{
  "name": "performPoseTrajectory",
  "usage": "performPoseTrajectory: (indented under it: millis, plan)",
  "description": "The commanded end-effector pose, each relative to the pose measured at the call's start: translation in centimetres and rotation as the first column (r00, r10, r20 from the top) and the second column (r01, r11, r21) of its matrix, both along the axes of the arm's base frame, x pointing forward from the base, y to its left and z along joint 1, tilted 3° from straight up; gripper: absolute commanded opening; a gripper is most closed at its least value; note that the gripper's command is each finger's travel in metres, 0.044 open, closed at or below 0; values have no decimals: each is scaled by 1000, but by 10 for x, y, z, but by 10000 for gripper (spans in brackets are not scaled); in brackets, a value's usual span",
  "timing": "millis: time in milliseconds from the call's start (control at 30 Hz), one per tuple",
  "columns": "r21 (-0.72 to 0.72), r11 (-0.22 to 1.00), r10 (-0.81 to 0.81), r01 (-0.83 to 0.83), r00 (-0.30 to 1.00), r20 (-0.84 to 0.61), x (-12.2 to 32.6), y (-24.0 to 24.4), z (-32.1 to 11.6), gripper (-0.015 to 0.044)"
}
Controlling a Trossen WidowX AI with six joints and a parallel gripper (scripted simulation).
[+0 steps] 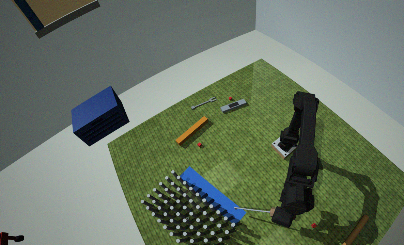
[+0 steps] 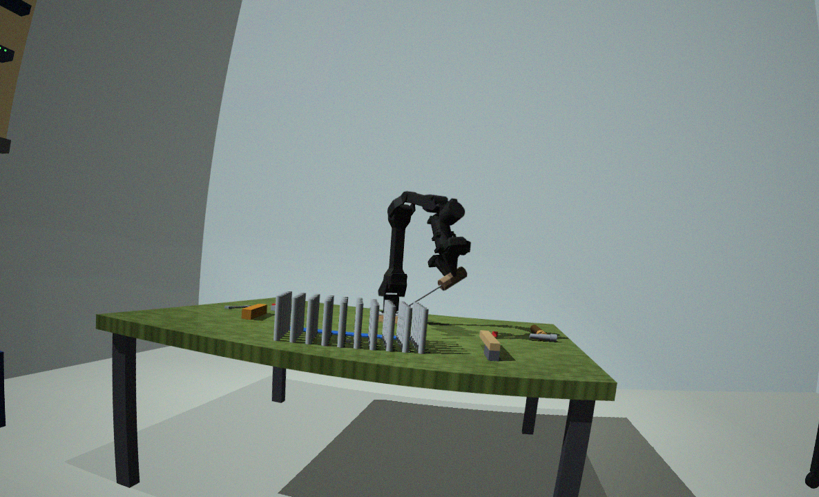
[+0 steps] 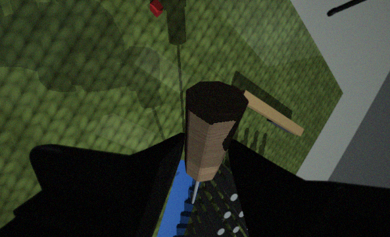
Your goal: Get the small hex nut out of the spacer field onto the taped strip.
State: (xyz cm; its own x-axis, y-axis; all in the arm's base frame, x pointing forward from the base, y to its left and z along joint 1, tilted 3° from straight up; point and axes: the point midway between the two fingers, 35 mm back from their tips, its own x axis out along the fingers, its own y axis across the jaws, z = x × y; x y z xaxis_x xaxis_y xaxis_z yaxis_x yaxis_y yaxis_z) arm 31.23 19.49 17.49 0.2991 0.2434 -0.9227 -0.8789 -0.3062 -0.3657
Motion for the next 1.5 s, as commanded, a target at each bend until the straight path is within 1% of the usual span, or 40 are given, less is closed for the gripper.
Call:
performPoseTrajectory:
  millis: [0,300,633,867,1067,1267,1467]
  plan:
    - [49,988,-142,144,989,-39,2,-11,4,0]
    - [106,900,-407,423,903,-140,8,-34,5,0]
    - [133,709,-649,693,715,-262,13,-60,6,0]
    - [127,528,-773,839,538,-336,14,-81,7,0]
    - [110,351,-842,930,365,-398,15,-99,8,0]
    - [80,160,-869,984,179,-462,15,-113,8,0]
    - [38,-36,-855,999,-11,-518,14,-127,9,0]
